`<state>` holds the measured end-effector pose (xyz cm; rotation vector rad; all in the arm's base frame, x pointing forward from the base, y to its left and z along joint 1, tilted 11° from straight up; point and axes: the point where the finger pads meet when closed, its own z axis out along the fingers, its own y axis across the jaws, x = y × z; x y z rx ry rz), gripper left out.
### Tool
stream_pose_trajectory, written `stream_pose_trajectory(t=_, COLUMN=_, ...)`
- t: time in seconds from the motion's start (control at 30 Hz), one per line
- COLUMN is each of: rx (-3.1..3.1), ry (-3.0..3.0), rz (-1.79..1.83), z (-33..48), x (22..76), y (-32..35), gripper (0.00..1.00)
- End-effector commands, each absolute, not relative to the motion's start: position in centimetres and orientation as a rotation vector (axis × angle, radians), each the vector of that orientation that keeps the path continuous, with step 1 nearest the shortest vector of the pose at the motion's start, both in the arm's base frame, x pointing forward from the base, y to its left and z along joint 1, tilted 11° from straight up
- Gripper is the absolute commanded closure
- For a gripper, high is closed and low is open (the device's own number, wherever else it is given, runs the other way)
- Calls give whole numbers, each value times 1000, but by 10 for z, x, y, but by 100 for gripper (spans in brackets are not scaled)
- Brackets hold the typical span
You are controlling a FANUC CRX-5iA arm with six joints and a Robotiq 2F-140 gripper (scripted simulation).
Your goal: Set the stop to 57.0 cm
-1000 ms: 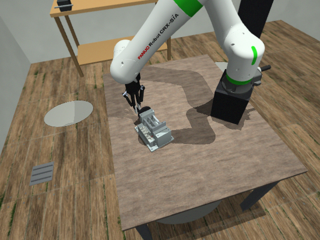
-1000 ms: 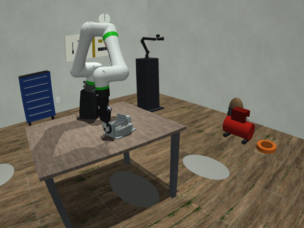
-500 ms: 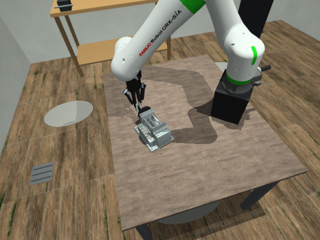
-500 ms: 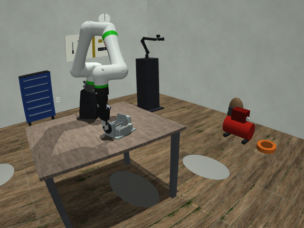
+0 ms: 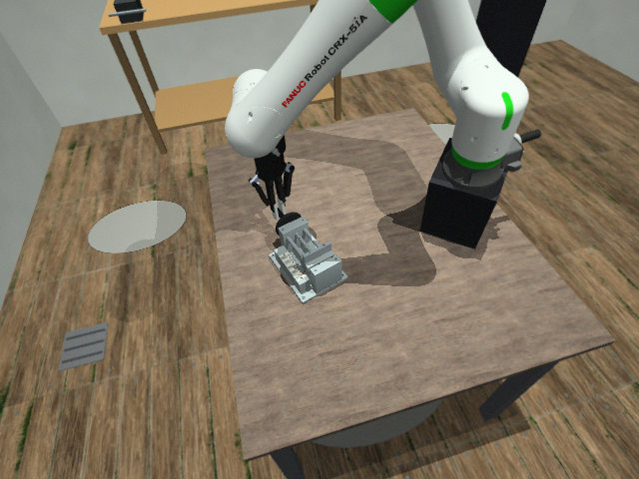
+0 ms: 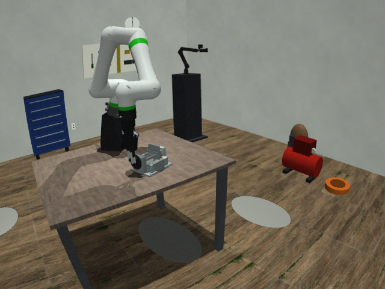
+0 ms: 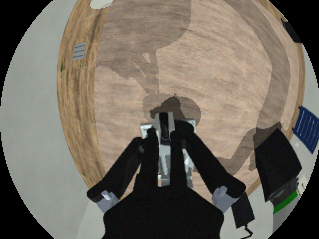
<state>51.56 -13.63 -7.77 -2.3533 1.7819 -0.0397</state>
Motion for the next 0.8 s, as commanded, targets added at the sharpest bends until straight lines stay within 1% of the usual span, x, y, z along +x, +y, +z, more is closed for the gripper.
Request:
stream_pose_trajectory(t=0.0, rx=-2354, ry=1782, rz=-39, z=-77, x=513, y=-137, gripper=96)
stream_pose_trajectory(t=0.77, rx=-2354, ry=1782, rz=-39, z=-79, x=498, y=-141, gripper=96)
